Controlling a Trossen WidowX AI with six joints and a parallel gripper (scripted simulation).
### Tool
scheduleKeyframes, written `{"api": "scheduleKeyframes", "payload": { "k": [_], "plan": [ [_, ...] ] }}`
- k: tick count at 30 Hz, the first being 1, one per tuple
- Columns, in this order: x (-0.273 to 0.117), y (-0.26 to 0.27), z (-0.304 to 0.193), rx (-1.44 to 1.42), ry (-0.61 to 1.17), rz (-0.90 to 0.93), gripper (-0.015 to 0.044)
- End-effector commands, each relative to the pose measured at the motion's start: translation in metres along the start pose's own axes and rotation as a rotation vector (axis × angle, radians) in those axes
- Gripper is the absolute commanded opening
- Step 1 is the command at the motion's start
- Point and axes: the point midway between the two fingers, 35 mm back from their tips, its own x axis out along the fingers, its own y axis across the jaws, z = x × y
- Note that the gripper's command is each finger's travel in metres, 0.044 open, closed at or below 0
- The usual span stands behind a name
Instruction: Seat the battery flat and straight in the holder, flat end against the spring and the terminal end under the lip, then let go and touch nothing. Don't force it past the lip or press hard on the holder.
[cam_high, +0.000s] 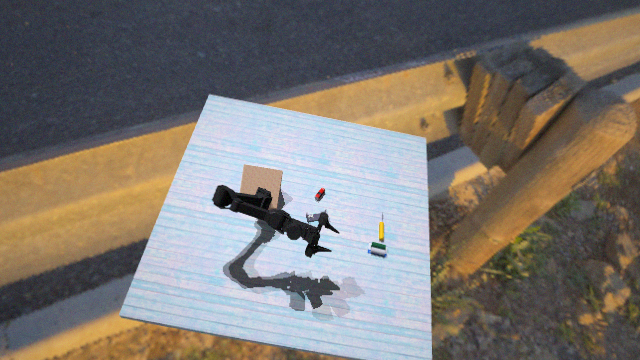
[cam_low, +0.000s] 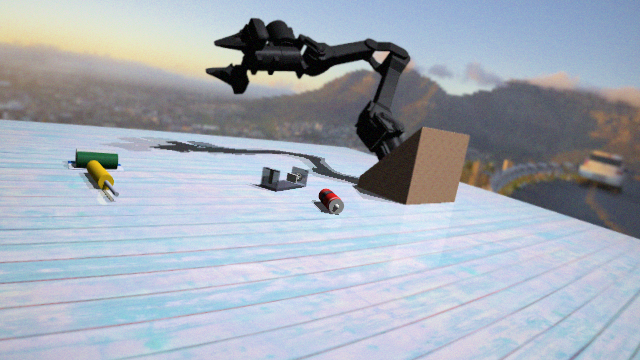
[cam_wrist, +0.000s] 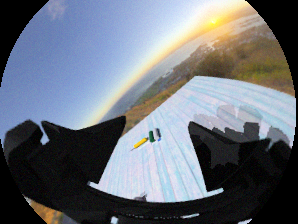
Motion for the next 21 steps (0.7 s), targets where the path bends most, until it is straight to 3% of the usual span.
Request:
{"api": "scheduleKeyframes", "payload": {
  "k": [1, 6, 14, 21],
  "plan": [
    [0.001, 0.001, -0.001, 0.000, 0.006, 0.001, 0.0374],
    [0.024, 0.024, -0.050, -0.006, 0.220, 0.032, 0.0248],
    [0.041, 0.074, -0.147, -0.201, 0.648, 0.100, 0.0248],
    [0.018, 0.121, -0.243, -0.597, 1.070, 0.208, 0.0248]
  ]
}}
